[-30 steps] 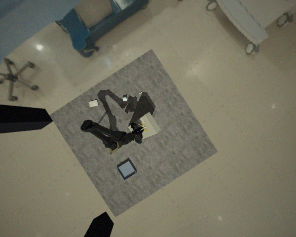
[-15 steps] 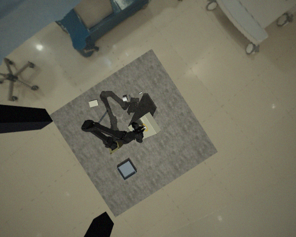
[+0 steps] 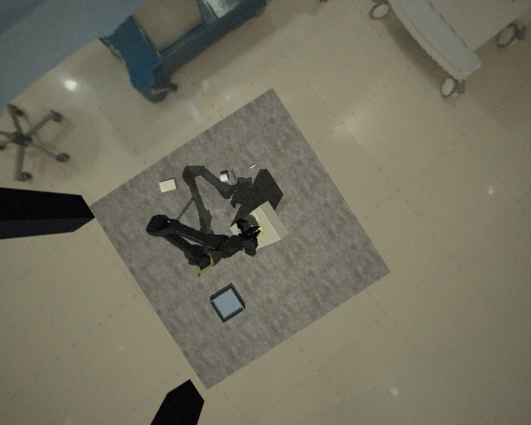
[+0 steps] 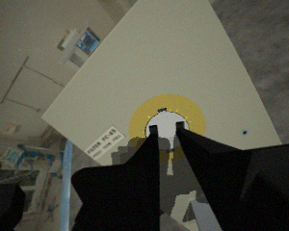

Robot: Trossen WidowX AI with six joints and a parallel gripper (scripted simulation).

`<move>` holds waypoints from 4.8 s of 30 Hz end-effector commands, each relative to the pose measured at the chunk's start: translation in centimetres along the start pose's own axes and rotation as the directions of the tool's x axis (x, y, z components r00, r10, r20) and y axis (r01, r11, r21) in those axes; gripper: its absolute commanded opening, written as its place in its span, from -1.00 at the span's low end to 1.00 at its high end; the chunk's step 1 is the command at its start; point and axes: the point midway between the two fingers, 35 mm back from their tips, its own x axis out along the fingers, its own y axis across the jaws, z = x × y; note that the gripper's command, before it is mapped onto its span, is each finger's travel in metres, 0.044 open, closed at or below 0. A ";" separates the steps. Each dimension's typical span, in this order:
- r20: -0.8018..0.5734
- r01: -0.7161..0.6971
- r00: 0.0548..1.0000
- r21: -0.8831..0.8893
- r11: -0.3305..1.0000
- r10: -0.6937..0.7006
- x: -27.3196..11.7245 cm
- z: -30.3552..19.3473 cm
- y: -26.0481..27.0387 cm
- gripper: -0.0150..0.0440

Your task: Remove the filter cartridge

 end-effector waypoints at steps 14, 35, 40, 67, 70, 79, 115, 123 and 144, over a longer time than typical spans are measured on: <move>0.006 0.003 1.000 0.001 1.000 -0.003 0.5 0.1 0.0 -0.13; 0.001 -0.005 1.000 0.002 1.000 0.005 1.2 0.1 0.0 -0.15; 0.001 -0.005 1.000 0.002 1.000 0.005 1.2 0.1 0.0 -0.27; 0.006 0.005 1.000 -0.602 0.799 -0.002 1.5 0.1 0.0 -0.49; 0.006 0.006 1.000 -0.682 0.732 -0.002 1.5 0.1 0.0 -0.49; 0.006 0.006 1.000 -0.874 0.485 -0.002 1.5 0.1 0.0 -0.49; 0.000 -0.003 1.000 -0.986 -0.169 -0.017 -2.9 0.4 -0.4 -0.49; 0.005 0.004 1.000 -0.991 -0.134 -0.006 -6.0 0.1 -0.1 -0.49; 0.004 0.003 1.000 -0.991 -0.134 -0.006 -5.3 -3.9 -2.8 -0.49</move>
